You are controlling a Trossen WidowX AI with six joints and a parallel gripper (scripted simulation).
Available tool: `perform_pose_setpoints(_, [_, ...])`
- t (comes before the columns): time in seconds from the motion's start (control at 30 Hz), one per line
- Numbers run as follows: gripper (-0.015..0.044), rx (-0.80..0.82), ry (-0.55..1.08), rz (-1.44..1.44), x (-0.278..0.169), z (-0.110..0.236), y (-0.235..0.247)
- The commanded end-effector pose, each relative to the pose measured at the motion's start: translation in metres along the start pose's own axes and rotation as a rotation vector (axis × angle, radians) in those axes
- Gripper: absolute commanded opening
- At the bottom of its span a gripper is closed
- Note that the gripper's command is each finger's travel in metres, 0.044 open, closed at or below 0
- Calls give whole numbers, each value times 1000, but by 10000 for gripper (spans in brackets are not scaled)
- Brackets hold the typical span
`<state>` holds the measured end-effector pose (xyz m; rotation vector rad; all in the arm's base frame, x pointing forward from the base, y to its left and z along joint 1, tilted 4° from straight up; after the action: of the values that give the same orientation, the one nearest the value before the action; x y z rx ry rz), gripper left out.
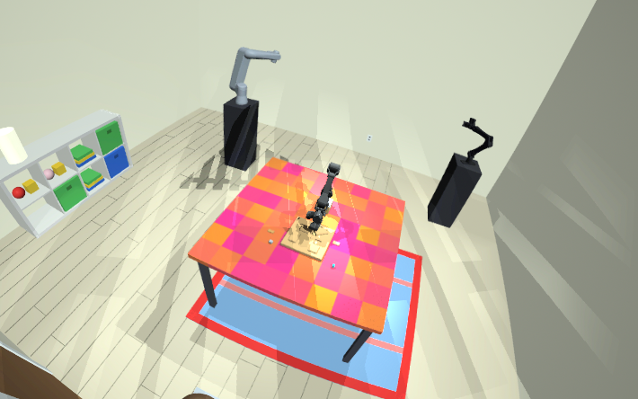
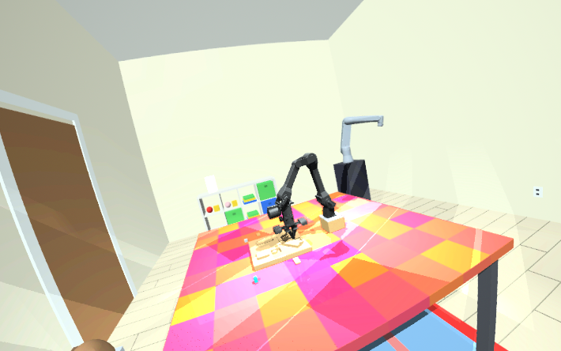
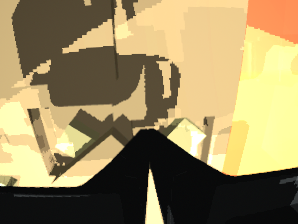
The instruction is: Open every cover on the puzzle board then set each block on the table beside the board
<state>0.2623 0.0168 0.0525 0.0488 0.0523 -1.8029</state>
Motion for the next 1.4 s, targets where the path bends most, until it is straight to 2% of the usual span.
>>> perform_pose_setpoints(0.0, [0, 4, -1, 1, -2, 1, 6])
perform_pose_setpoints(1.37, [0, 7, 2, 2, -32, 2, 40])
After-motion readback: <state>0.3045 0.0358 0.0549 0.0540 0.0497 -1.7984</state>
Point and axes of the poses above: the point midway between the two fingers, 35 mm back from their tips, its own z axis back along the fingers, its own y axis across the jaws, x = y × z, the point moved 7 cm from there along z, back along the fingers, and after that the axes turned 9 degrees about -z, right-handed, at the moved point
